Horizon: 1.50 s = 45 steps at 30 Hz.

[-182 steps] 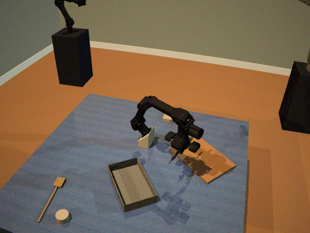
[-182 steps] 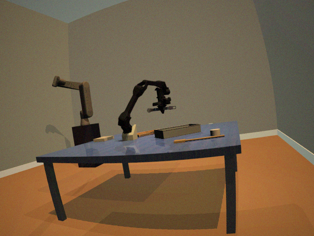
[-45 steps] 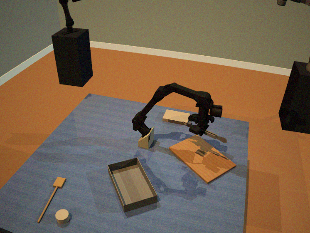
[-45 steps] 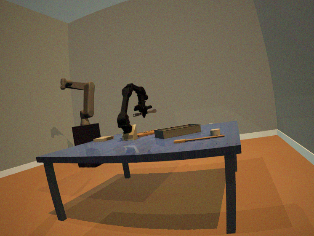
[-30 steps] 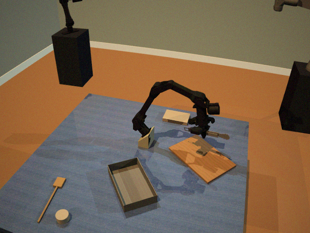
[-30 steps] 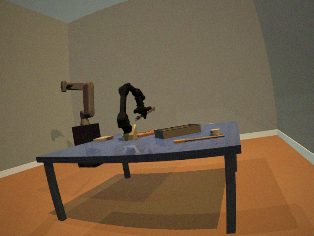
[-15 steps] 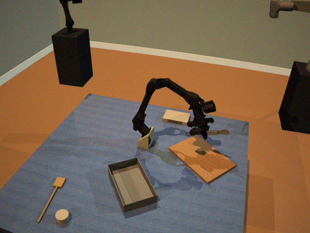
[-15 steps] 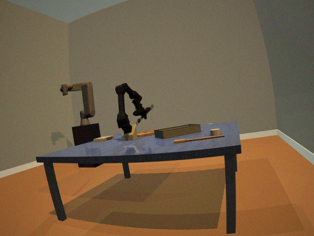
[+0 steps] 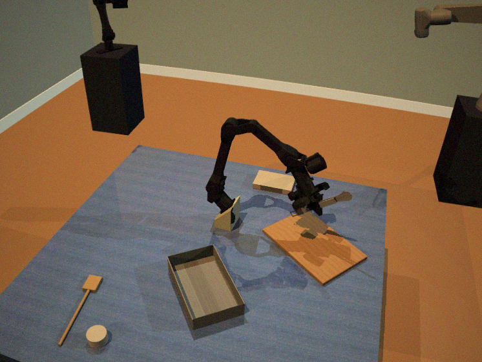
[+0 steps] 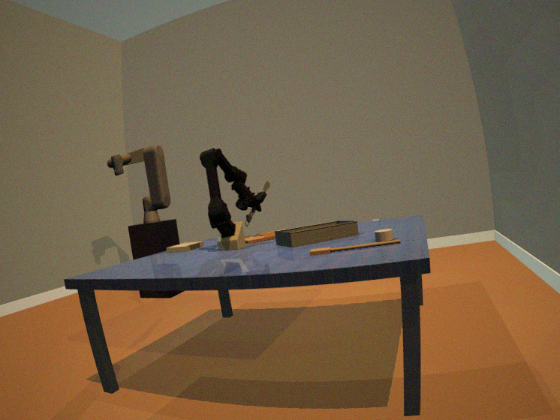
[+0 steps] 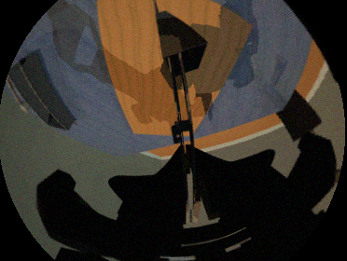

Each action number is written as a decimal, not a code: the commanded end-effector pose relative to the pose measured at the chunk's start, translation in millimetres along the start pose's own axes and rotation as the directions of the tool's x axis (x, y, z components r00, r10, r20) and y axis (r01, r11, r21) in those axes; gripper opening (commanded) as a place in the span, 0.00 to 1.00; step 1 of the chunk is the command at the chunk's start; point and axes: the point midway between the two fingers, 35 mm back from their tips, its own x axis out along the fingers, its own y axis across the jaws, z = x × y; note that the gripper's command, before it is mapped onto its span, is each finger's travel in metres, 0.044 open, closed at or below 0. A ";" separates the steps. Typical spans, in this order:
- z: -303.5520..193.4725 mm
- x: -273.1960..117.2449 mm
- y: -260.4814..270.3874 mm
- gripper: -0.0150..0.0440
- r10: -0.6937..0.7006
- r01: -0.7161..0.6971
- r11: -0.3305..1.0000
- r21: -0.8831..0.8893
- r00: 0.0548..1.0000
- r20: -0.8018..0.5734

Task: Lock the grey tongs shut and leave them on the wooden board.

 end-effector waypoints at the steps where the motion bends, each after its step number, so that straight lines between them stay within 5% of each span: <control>1: -2.8 -7.0 0.0 0.00 0.000 0.001 1.000 0.009 0.997 -0.073; 30: 22.9 -45.7 15.2 0.00 -0.009 0.038 0.998 0.052 0.880 -0.474; 45: 23.8 -47.0 15.9 0.00 -0.009 0.039 0.998 0.053 0.876 -0.482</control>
